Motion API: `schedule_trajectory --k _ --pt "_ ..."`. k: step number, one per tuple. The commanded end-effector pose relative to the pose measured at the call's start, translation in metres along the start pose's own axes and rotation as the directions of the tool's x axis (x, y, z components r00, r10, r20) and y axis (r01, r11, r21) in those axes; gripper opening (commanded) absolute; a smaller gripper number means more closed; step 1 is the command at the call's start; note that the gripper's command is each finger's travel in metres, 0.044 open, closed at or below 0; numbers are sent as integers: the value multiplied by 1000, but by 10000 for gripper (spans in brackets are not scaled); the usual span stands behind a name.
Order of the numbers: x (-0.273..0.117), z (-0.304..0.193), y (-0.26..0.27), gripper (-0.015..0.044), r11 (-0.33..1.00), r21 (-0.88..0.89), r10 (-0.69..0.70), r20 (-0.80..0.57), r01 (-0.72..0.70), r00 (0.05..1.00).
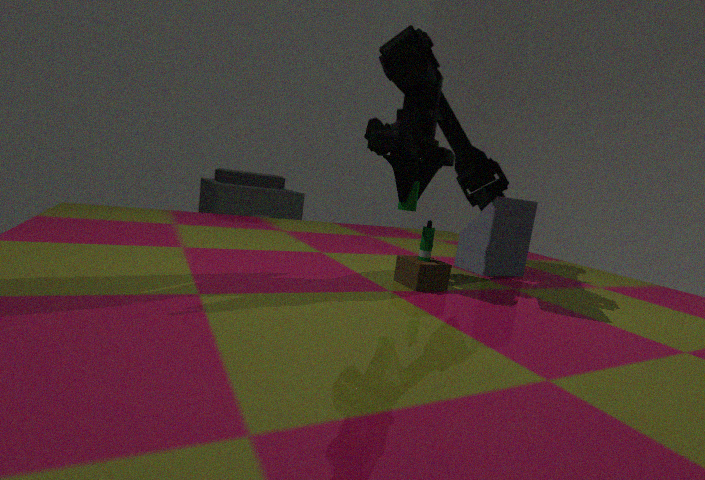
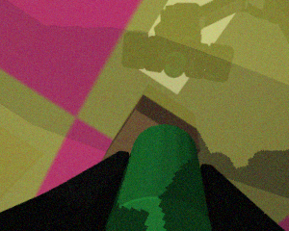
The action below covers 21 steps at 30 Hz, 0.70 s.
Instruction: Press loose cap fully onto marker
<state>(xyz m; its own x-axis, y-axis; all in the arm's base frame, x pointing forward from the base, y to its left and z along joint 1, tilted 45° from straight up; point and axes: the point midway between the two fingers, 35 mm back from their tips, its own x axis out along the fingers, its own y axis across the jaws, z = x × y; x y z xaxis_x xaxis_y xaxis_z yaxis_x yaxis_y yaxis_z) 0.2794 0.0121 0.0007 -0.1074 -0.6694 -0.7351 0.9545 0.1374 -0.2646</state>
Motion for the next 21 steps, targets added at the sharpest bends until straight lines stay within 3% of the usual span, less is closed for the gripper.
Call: schedule_trajectory --k 1,11,21 --pt "-3 -16 5 0 1000 16 -7 2 7 1000" --pt "-8 -50 12 0 999 42 -19 18 18 1000" --pt "-3 -51 11 0 999 44 -19 20 19 1000"
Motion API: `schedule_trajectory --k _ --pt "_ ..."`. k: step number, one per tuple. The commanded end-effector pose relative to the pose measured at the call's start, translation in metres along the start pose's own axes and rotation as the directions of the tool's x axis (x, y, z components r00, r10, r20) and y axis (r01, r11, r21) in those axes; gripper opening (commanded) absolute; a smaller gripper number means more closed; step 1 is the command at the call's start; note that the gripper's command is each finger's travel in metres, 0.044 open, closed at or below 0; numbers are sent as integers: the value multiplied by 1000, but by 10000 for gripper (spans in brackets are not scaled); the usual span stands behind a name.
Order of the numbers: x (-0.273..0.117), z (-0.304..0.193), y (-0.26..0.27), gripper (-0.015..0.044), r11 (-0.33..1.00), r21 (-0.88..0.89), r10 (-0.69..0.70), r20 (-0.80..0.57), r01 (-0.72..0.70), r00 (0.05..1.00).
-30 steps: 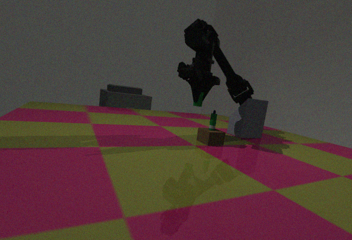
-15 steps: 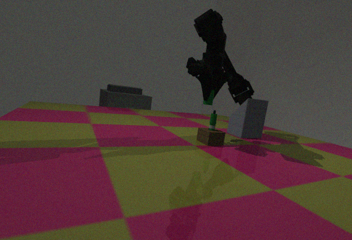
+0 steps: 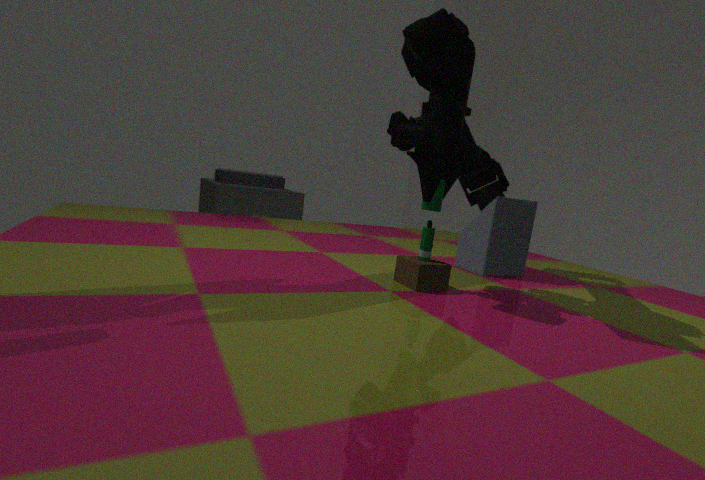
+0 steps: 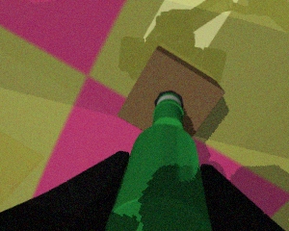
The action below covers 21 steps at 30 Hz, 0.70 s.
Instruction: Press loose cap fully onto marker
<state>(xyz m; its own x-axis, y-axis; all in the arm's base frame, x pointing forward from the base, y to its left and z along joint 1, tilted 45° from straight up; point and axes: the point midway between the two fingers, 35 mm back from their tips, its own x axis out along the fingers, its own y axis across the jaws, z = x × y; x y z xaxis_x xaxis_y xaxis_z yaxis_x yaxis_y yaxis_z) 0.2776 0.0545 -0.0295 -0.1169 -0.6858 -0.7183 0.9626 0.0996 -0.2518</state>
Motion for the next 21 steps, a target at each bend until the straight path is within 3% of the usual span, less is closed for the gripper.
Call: schedule_trajectory --k 1,21 --pt "3 -1 -1 0 1000 6 -4 0 4 1000" --pt "34 -1 0 0 1000 7 -3 0 3 1000"
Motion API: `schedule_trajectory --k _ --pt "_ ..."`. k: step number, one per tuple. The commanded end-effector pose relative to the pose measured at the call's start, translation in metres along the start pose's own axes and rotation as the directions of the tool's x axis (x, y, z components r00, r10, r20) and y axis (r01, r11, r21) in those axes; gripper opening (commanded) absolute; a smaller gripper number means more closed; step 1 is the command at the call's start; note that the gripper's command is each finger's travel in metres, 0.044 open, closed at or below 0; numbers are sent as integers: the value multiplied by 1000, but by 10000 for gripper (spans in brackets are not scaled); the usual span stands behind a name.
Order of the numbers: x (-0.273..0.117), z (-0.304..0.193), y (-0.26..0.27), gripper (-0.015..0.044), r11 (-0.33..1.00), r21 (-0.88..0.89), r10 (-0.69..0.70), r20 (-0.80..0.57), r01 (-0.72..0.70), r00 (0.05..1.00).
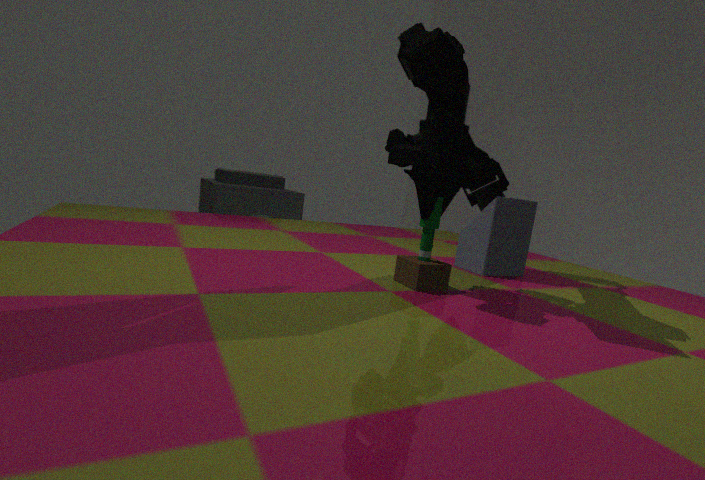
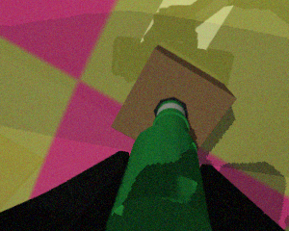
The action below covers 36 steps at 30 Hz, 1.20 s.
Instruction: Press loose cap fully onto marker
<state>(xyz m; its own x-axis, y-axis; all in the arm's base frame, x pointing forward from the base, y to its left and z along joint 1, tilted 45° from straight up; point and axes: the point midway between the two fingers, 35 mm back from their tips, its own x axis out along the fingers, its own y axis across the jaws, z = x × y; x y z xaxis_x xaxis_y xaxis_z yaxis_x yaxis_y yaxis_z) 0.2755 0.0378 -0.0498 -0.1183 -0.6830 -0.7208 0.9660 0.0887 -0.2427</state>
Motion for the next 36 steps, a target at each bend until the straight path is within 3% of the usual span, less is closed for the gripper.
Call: schedule_trajectory --k 1,25,36 --pt "9 1 -1 0 1000 -8 -3 5 3 1000" --pt "29 1 -2 0 1000 -8 -3 6 3 1000" --pt "28 1 -2 289 1000 -1 -4 3 4 1000"
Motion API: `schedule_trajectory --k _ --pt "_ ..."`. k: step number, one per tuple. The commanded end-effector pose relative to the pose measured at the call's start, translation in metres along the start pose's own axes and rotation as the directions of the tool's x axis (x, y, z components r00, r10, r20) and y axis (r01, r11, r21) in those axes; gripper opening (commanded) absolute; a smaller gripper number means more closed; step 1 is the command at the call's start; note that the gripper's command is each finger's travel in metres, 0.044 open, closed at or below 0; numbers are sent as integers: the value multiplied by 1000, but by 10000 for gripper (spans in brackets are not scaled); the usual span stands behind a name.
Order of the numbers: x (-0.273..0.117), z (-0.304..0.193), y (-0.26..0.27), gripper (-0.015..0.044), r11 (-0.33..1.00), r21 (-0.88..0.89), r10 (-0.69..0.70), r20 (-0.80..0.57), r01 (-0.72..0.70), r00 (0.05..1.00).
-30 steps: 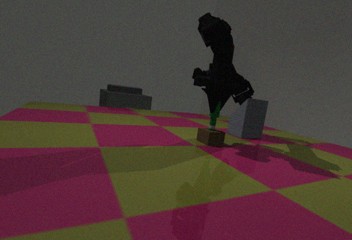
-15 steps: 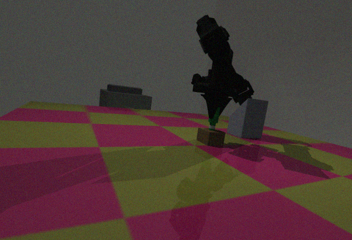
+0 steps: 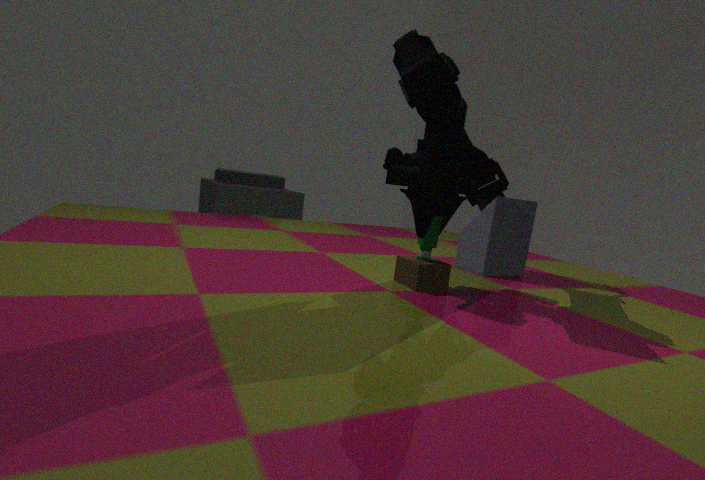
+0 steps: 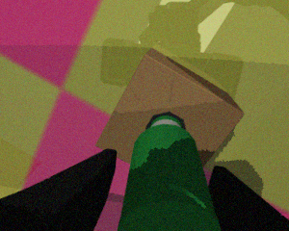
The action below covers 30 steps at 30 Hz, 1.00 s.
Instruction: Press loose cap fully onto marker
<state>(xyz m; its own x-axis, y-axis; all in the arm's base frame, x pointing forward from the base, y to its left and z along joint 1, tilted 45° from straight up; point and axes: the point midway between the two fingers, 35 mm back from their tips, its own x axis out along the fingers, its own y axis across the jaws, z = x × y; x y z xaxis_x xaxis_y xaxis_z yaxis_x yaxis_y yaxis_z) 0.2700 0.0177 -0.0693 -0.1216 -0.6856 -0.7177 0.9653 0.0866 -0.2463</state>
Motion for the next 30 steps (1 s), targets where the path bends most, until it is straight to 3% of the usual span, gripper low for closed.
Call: schedule_trajectory --k 1,6,10,15,20,22,25,30 --pt "0 0 0 315 1000 0 0 0 0 1000" --pt "0 0 0 440 1000 0 0 0 0 1000" --pt "-9 0 1 440 1000 0 0 -1 0 1000" --pt "-73 -1 0 440 1000 -1 0 -3 0 1000" --pt "-75 -1 0 440 1000 -1 0 -3 0 1000" --pt "-75 -1 0 387 998 -66 0 -3 0 1000" --pt "-72 -1 -1 309 941 -339 0 -2 -1 1000" --pt "-68 -2 -2 178 668 -745 1 -1 -1 1000"
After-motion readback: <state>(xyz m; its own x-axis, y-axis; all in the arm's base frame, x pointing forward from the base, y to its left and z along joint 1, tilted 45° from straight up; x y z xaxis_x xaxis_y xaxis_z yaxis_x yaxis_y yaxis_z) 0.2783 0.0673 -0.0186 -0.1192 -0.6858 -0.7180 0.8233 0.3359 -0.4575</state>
